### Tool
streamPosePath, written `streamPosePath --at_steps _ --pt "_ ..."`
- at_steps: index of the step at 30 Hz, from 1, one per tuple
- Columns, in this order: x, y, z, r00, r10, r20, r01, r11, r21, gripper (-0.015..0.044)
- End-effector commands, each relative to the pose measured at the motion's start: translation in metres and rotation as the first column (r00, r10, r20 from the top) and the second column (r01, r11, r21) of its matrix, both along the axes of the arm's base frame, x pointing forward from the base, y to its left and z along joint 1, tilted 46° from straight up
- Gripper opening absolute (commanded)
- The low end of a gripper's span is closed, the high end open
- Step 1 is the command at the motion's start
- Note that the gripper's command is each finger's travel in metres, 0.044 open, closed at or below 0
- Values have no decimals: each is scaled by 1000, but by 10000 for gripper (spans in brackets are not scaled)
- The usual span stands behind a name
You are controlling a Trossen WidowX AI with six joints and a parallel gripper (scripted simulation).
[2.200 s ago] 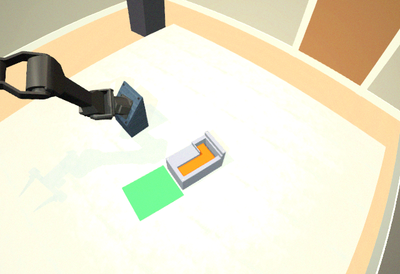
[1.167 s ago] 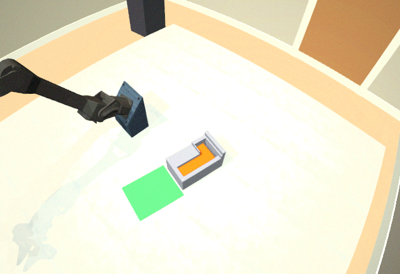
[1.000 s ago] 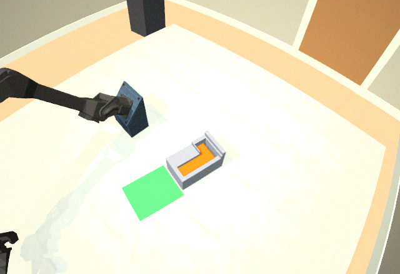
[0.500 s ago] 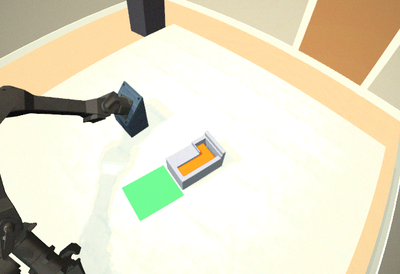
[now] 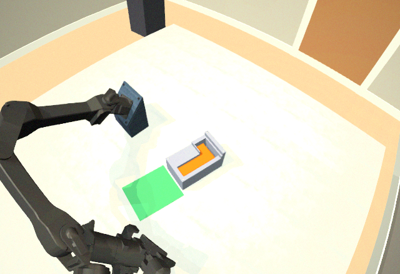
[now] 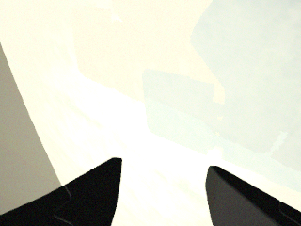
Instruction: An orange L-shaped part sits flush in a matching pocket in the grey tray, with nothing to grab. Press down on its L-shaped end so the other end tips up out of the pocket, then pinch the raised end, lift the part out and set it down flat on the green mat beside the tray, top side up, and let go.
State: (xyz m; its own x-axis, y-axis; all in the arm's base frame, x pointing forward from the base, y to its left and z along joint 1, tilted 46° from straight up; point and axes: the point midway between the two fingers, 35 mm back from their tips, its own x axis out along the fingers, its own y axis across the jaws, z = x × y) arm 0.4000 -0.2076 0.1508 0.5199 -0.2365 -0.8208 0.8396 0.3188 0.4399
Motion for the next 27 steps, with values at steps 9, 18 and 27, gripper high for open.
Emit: streamPosePath --at_steps 9,18,27 --pt "0 165 -113 817 258 -516 -301 954 0 180" --pt "-58 274 -167 462 234 -855 -628 767 -130 180" --pt "-84 307 -178 340 150 -928 -767 615 -182 180"
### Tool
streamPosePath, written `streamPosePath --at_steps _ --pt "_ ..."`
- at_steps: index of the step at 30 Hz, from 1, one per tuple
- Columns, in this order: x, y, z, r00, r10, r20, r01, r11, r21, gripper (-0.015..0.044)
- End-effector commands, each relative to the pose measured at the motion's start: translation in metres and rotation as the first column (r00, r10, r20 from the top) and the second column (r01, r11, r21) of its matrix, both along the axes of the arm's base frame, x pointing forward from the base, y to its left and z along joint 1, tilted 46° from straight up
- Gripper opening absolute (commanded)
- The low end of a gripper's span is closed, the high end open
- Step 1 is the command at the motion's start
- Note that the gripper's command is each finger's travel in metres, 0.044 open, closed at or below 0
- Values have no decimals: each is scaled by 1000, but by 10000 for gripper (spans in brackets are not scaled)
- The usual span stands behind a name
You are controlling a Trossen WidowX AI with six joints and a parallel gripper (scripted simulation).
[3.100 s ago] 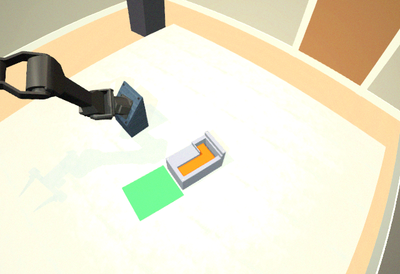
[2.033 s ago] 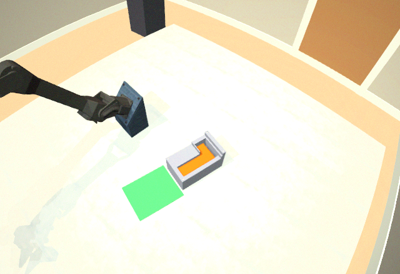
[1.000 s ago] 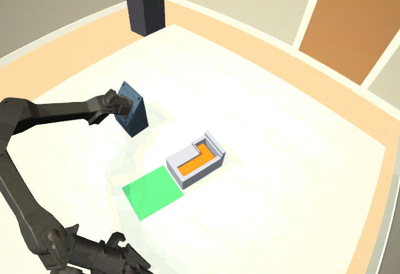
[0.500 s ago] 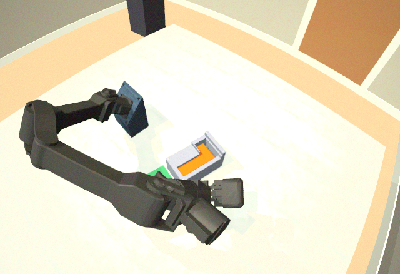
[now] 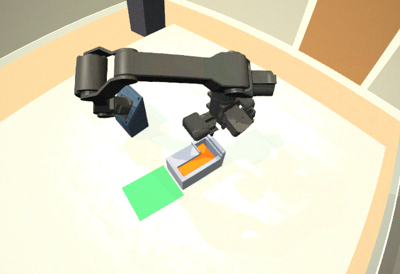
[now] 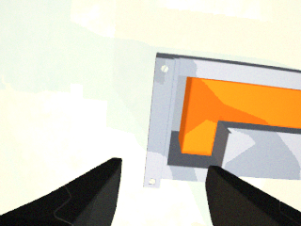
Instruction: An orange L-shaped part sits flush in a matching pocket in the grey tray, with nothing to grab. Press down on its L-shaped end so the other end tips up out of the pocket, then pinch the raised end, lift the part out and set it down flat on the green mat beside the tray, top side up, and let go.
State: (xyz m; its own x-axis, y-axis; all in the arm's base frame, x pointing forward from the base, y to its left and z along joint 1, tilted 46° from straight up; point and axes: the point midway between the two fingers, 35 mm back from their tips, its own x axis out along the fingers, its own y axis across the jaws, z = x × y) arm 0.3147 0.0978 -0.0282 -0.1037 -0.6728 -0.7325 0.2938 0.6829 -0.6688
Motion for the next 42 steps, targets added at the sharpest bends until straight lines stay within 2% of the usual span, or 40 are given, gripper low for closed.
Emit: streamPosePath --at_steps 1,5,12,42 --pt "1 2 1 1000 22 1 -22 999 -39 180" --pt "1 -4 -4 1000 22 1 -22 999 -39 180" --pt "-5 -50 -49 1000 22 2 -22 999 -42 180" --pt "-8 -76 -75 1000 22 2 -22 999 -44 180"
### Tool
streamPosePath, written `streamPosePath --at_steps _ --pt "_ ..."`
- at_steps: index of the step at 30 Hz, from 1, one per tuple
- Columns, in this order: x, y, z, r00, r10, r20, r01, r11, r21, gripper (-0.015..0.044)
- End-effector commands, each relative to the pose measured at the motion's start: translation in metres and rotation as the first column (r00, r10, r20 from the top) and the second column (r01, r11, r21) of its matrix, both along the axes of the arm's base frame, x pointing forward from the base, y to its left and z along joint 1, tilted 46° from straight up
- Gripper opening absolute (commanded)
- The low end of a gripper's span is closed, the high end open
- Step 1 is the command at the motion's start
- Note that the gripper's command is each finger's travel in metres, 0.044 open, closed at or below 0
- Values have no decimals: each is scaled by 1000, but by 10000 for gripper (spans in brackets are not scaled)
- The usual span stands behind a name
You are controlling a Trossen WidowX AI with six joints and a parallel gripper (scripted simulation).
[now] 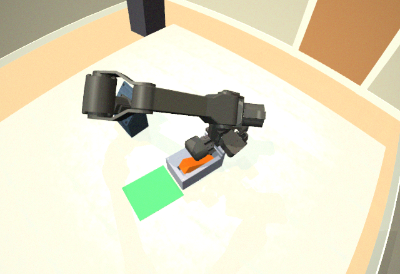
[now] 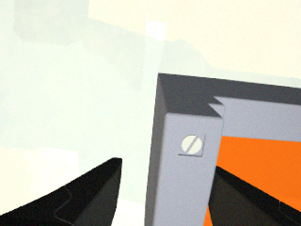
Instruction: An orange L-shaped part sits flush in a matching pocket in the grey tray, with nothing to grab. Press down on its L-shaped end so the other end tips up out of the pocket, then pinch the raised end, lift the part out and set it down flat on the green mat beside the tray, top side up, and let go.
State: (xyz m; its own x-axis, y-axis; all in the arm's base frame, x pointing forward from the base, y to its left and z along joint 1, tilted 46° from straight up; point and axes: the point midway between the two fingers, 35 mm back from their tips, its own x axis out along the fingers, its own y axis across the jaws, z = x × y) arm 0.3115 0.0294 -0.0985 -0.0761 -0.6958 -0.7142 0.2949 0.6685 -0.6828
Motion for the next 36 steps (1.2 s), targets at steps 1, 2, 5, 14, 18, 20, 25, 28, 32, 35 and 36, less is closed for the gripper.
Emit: streamPosePath --at_steps 1,2,5,14,18,20,25,28,32,35,36 --pt "-5 -9 -5 1000 2 -18 -3 1000 -14 180" --pt "-5 -9 -5 1000 2 -18 -3 1000 -14 180" --pt "-5 -9 -5 1000 2 -18 -3 1000 -14 180" --pt "-5 -9 -5 1000 2 -18 -3 1000 -14 180" --pt "-5 -9 -5 1000 2 -18 -3 1000 -14 180" --pt "-5 -9 -5 1000 2 -18 -3 1000 -14 180" --pt "-2 -6 -6 1000 -3 -6 3 1000 0 180" --pt "-2 -6 -6 1000 -3 -6 3 1000 0 180" --pt "-2 -4 -6 1000 -2 -7 2 1000 -1 180" --pt "-1 2 -5 1000 0 -11 0 1000 -6 180" --pt "-1 4 -5 1000 1 -13 -1 1000 -8 180"
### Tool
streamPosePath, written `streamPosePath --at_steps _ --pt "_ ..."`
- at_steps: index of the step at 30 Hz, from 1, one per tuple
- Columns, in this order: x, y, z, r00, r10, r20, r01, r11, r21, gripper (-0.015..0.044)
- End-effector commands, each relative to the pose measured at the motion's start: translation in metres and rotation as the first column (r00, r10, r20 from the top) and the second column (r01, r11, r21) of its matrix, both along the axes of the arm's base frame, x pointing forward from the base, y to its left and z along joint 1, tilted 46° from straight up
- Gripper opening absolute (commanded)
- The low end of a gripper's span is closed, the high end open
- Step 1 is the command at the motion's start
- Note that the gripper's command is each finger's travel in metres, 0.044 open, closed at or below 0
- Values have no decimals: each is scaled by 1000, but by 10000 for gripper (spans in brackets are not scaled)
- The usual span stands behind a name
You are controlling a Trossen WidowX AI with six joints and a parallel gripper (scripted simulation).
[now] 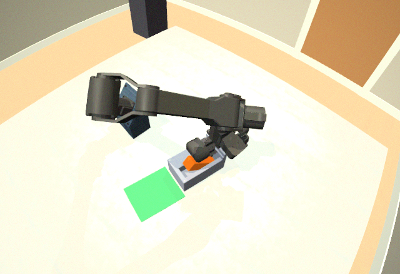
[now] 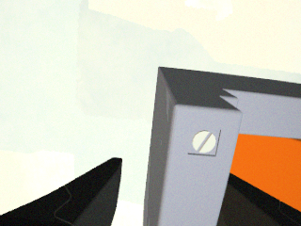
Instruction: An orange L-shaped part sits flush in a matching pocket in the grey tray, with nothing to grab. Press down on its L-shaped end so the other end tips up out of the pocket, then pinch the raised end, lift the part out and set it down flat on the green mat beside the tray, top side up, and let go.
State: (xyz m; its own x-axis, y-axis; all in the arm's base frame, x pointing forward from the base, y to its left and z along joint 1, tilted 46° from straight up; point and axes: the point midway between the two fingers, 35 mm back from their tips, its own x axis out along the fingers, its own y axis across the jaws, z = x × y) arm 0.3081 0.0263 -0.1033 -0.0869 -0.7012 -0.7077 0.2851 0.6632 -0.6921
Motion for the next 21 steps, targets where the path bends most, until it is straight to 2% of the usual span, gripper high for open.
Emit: streamPosePath --at_steps 1,7,14,21 --pt "3 10 1 1000 2 -1 -2 1000 -3 180" --pt "5 19 8 1000 3 -3 -3 1000 -4 180" --pt "8 71 74 1000 3 -4 -3 1000 -2 180" --pt "8 73 76 1000 3 -4 -3 1000 -2 180"
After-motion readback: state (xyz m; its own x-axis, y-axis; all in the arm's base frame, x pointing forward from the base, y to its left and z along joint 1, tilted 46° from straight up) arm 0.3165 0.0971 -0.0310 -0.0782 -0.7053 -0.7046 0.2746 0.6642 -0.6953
